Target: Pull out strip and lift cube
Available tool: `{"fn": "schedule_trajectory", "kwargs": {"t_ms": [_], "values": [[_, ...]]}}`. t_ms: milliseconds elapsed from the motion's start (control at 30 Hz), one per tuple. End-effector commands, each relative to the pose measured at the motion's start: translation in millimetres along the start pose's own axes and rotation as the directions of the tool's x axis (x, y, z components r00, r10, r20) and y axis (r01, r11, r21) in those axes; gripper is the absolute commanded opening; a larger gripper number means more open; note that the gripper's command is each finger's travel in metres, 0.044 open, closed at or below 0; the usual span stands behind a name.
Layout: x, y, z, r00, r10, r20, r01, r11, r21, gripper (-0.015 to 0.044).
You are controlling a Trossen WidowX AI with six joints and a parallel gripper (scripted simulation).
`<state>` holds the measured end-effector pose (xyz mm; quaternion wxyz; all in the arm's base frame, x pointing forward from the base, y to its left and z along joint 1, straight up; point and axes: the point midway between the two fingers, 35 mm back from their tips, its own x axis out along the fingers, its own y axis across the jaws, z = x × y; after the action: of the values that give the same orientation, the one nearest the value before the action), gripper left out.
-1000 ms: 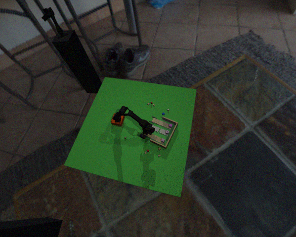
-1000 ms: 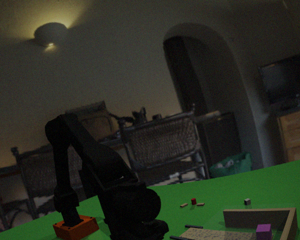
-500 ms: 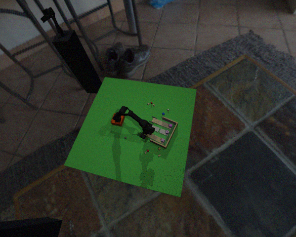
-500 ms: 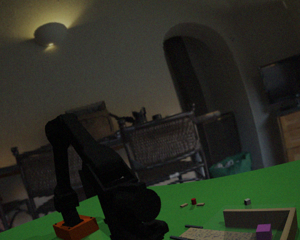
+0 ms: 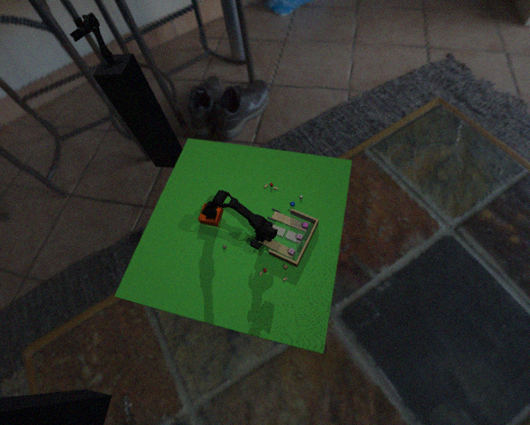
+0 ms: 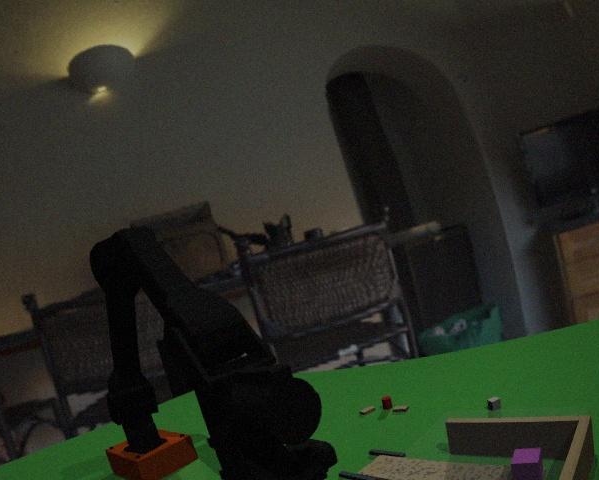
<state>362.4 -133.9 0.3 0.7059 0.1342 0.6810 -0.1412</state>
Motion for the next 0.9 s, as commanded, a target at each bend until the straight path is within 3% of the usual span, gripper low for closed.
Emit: {"fn": "schedule_trajectory", "kwargs": {"t_ms": [0,867], "values": [[1.4,0.1,0.6,1.000,0.000,0.003,0.000,1.000,0.005,0.0000],[3.5,-0.1,-7.6,1.000,0.000,0.002,0.000,1.000,0.005,0.0000]]}}
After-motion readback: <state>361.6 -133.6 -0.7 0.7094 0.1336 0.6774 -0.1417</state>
